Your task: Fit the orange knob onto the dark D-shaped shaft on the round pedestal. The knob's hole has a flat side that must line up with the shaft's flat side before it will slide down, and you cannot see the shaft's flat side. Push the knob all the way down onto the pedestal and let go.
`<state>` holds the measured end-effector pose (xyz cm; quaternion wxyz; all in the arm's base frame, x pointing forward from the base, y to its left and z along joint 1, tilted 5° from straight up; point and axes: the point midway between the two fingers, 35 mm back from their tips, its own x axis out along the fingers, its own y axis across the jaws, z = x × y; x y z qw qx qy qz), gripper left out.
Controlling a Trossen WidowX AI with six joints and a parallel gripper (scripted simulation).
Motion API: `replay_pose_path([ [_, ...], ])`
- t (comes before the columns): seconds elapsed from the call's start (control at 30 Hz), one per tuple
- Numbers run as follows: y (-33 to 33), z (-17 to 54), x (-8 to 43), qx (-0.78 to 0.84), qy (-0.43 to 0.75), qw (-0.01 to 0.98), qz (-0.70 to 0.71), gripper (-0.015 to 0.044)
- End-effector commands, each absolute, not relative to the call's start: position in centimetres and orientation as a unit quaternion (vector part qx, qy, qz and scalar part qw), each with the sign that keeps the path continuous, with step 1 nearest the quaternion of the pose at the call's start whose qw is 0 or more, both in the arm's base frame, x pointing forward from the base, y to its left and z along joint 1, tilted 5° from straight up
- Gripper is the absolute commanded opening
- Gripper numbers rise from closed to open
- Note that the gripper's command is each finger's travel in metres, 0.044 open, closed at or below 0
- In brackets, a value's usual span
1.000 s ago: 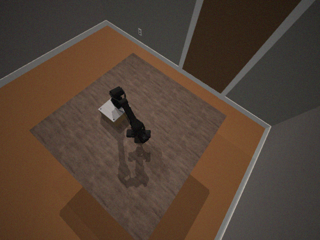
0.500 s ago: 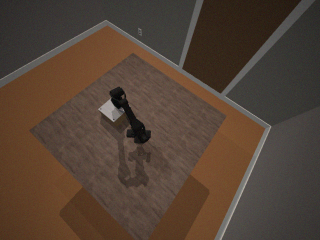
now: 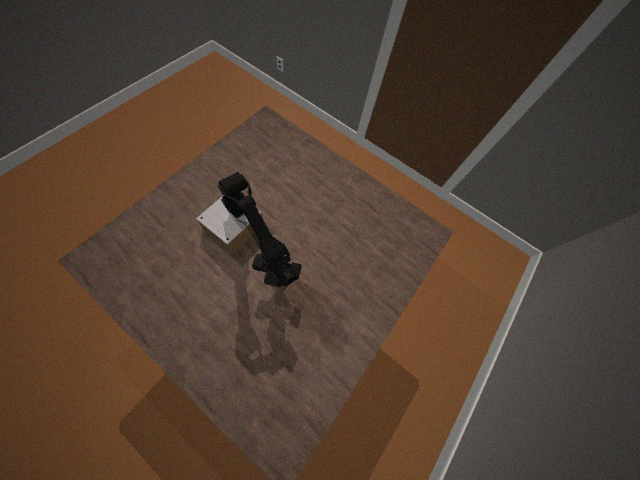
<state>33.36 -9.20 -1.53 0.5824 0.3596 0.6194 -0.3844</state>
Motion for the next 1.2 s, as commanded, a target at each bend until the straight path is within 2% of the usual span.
replay_pose_path([
  [0.0,-9.23,-1.57,33.36,0.365,0.612,0.584,-0.39,0.0],
  [1.17,-9.42,-1.72,34.04,0.424,0.568,0.542,-0.451,0.0],
])
